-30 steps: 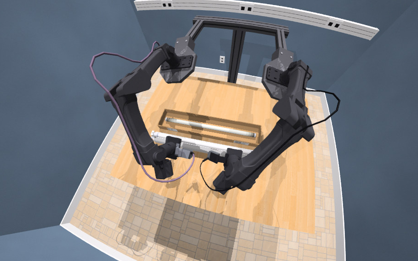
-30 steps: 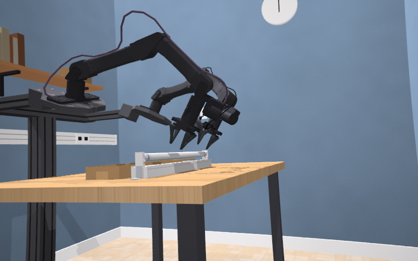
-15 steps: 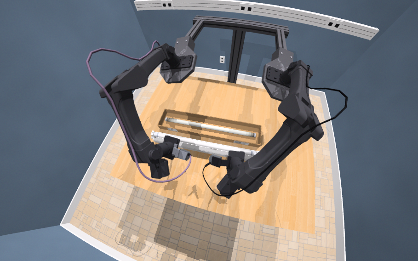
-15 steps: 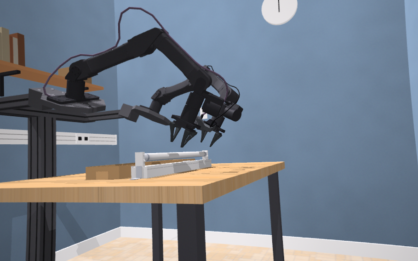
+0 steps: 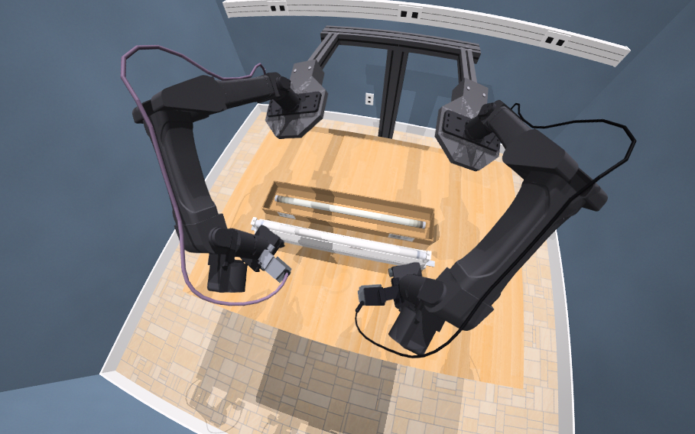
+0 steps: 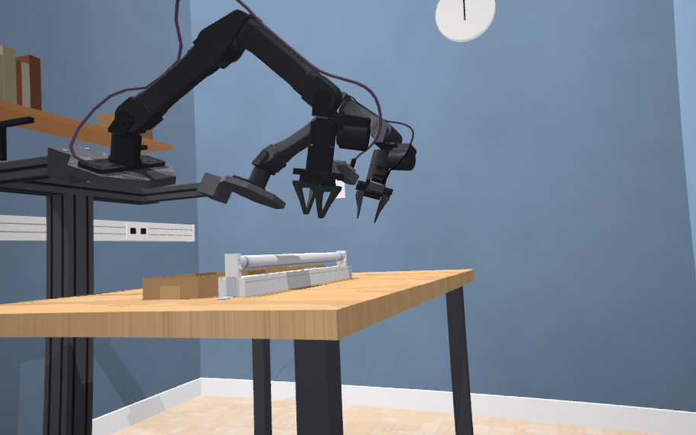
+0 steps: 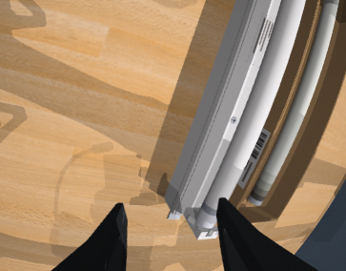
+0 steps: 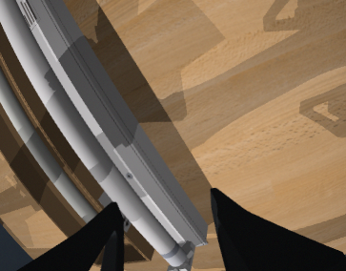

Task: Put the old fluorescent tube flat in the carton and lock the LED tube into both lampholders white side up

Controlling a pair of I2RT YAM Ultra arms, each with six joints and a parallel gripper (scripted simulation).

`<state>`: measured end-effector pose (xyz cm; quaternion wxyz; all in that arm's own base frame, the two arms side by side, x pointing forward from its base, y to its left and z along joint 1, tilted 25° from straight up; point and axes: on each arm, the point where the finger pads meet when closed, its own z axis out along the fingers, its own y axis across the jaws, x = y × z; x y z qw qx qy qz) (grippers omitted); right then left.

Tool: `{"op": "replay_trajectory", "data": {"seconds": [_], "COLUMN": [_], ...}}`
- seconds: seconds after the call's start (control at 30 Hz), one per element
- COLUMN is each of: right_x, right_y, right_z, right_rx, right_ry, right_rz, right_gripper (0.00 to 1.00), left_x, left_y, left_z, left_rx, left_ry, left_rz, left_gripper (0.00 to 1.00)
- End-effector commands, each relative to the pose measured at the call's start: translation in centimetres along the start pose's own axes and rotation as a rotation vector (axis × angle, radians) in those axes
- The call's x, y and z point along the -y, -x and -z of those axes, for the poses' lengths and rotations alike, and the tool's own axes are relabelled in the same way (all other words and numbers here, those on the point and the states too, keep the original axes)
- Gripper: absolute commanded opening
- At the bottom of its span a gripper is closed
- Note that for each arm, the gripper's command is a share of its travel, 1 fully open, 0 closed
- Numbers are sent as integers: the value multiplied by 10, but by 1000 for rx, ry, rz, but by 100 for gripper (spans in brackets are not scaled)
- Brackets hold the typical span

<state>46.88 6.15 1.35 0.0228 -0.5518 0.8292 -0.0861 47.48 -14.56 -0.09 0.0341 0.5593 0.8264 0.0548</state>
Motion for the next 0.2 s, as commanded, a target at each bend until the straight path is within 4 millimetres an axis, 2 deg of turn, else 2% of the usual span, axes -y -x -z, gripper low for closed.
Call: {"op": "replay_trajectory", "data": {"seconds": [0.0, 0.17], "right_x": [29, 50], "right_y": [8, 8], "right_z": [40, 92], "right_rx": [126, 258], "right_ry": [-148, -267], "right_rz": [-141, -304], "right_gripper": [49, 49], "left_x": [-35, -63], "left_y": [6, -2], "left_z": [39, 96], "left_rx": [141, 283], "left_ry": [138, 259], "left_rz": [141, 305], "left_gripper": [49, 49]}}
